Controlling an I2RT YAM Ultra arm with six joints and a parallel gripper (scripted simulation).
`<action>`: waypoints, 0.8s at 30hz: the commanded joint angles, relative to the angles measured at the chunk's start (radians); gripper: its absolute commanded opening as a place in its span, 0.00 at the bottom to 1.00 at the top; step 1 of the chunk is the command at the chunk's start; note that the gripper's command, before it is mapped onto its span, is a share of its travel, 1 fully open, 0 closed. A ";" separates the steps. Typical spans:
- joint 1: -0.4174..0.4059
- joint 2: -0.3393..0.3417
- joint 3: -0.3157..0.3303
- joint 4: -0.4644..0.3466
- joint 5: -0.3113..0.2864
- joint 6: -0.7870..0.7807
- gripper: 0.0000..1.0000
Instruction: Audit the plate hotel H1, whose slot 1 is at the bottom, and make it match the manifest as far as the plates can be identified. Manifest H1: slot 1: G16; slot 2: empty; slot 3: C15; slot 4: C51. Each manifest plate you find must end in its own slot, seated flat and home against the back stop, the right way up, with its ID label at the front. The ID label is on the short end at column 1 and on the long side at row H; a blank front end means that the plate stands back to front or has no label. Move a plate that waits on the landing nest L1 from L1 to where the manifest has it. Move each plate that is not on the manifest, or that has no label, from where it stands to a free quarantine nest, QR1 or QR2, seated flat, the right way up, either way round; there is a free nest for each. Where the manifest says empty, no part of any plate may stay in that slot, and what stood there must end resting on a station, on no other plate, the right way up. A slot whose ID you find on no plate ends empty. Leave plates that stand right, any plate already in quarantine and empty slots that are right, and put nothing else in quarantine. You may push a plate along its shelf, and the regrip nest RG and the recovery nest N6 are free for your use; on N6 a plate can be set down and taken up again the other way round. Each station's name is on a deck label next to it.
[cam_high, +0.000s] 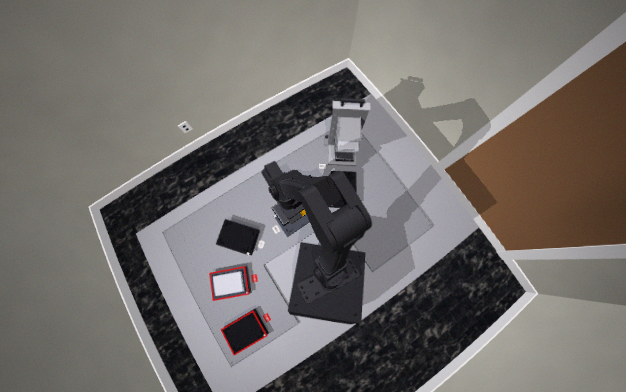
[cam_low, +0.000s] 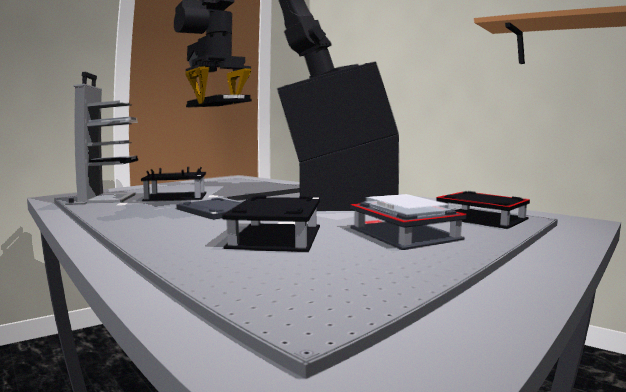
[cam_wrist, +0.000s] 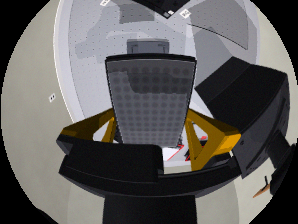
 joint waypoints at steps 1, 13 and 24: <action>-0.001 0.004 0.000 0.031 0.012 0.005 0.86; -0.023 0.113 -0.025 0.169 0.008 -0.017 0.86; -0.038 0.200 -0.037 0.271 0.004 -0.032 0.86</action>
